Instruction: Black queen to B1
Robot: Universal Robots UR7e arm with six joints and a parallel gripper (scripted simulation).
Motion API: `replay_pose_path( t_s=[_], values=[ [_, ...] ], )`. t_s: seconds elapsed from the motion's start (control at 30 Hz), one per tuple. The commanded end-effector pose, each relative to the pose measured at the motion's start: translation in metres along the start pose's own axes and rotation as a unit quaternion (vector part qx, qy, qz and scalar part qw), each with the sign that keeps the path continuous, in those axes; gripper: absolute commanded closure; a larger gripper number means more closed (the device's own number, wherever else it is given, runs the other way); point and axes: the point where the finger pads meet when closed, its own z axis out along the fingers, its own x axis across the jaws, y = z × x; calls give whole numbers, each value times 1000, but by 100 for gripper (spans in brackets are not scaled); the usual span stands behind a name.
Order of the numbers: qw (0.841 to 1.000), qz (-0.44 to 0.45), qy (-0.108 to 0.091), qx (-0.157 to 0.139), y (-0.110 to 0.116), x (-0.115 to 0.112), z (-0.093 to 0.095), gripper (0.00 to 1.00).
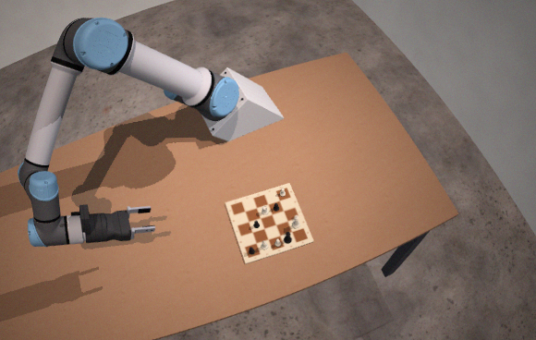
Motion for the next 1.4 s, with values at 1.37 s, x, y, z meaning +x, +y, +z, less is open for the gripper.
replay_pose_path(
  t_s=[1.37],
  values=[
    [949,-55,-176,-254,-2,54,194,0]
  ],
)
